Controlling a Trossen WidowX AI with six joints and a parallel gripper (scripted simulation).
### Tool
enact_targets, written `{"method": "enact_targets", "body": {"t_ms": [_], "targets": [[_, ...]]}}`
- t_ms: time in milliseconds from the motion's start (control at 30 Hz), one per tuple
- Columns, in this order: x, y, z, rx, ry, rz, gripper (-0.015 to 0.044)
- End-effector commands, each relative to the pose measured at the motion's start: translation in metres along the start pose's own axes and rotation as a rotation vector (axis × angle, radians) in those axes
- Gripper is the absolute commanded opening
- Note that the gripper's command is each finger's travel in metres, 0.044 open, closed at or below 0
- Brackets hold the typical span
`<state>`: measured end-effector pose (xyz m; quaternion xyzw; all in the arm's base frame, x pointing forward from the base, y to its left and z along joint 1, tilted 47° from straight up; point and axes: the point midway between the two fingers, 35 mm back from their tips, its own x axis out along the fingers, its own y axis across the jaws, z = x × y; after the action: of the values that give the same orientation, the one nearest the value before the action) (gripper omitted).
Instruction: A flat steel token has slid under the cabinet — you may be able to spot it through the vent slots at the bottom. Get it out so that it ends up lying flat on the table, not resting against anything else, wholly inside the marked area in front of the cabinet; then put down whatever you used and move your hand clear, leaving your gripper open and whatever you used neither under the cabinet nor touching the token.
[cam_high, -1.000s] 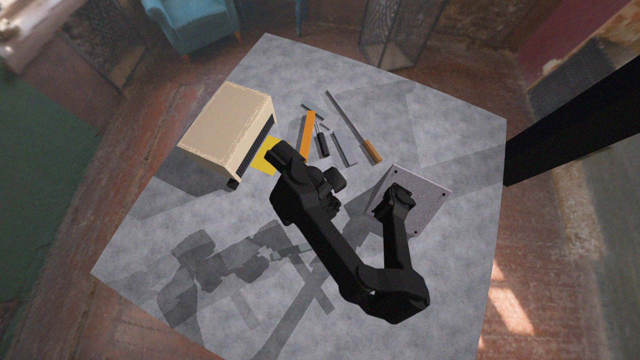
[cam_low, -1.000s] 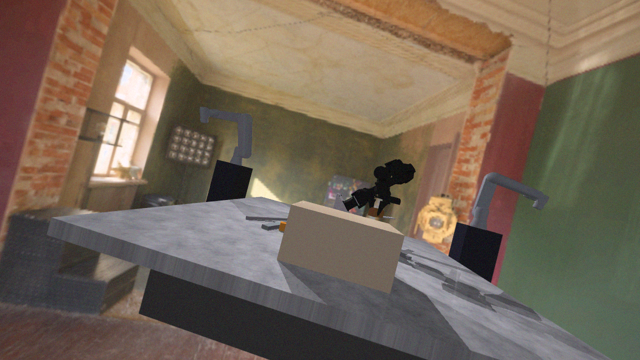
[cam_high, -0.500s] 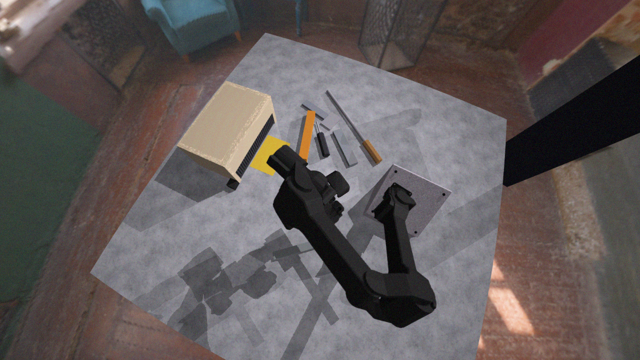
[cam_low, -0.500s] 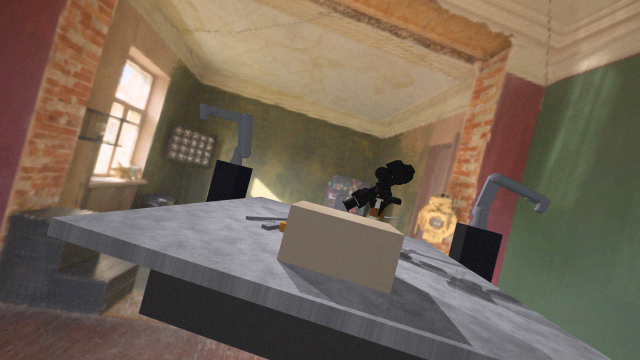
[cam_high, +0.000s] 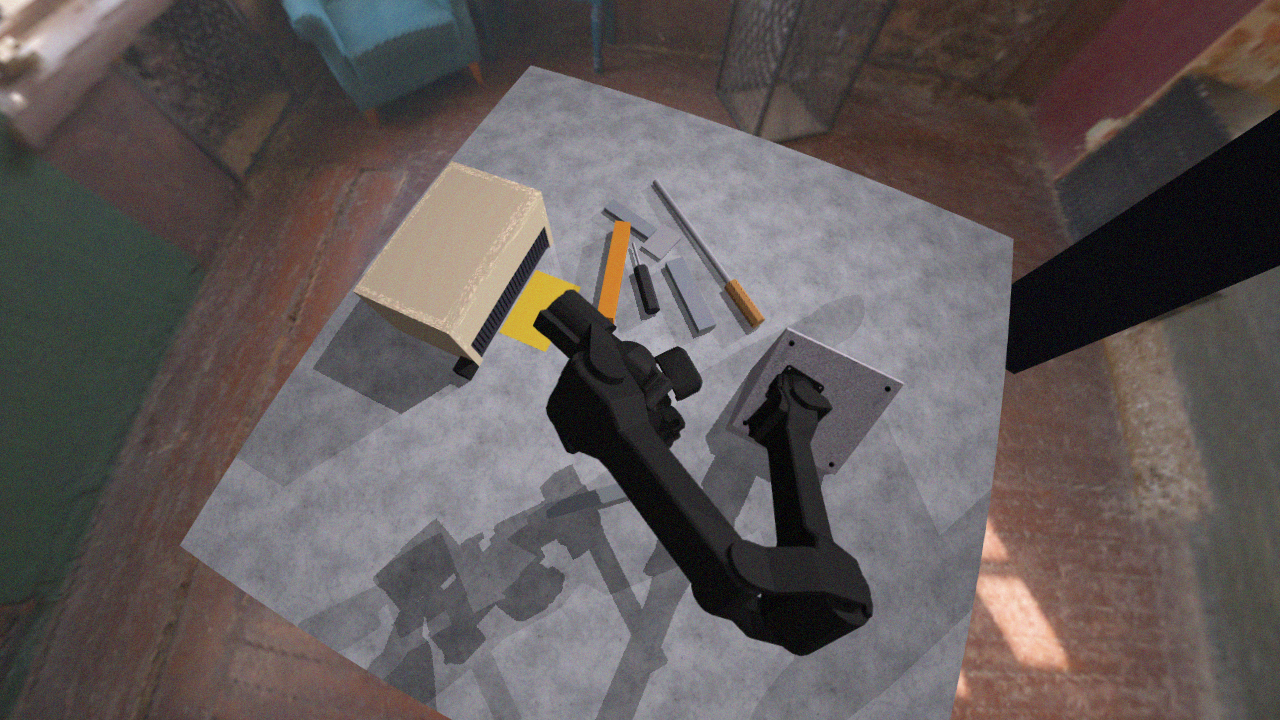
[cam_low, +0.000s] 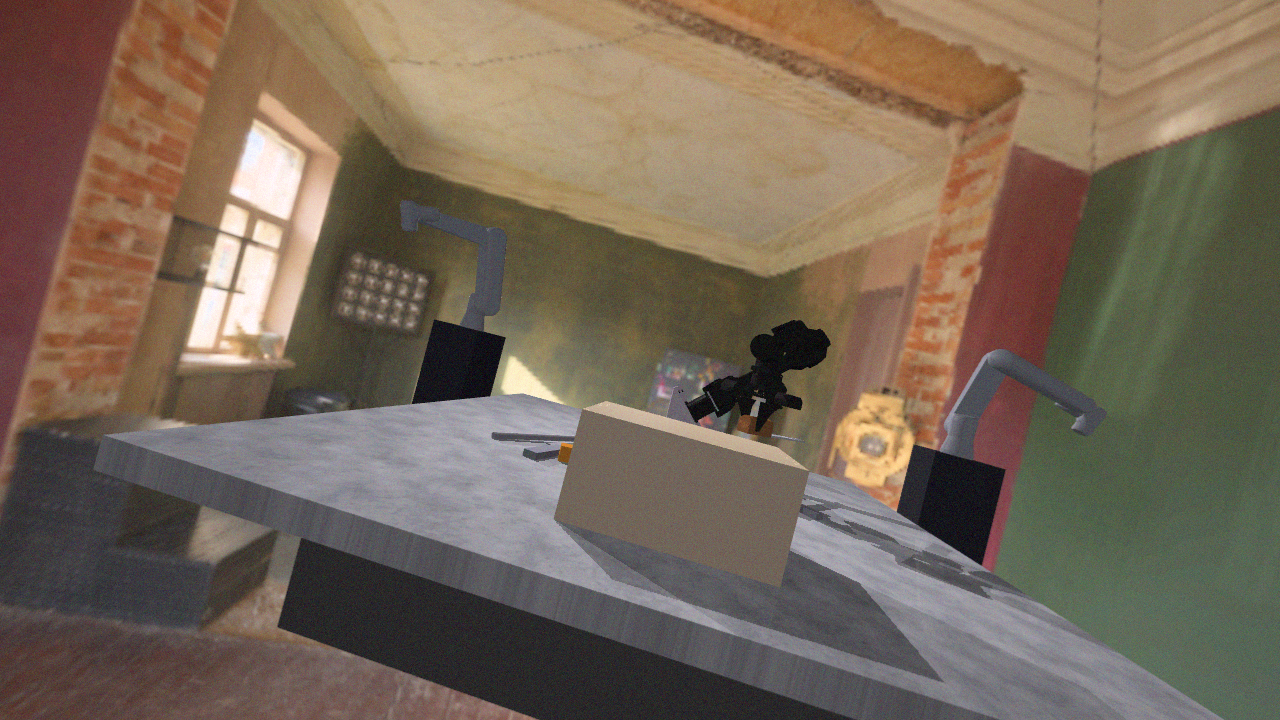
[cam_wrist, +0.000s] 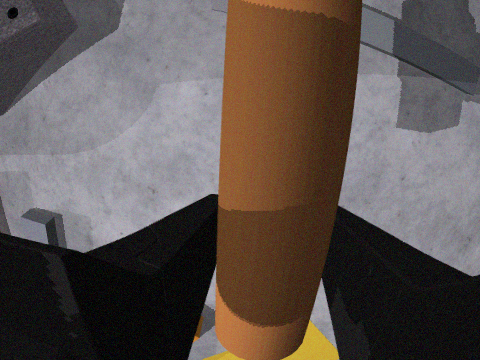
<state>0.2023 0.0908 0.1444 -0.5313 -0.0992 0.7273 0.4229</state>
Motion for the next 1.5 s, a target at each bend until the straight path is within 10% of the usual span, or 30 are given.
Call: {"method": "enact_targets", "body": {"t_ms": [0, 1467], "targets": [[-0.0003, -0.0003, 0.0006, 0.038, -0.003, -0.006, 0.0000], [-0.0003, 0.0000, 0.0000, 0.389, -0.004, -0.006, 0.0000]]}}
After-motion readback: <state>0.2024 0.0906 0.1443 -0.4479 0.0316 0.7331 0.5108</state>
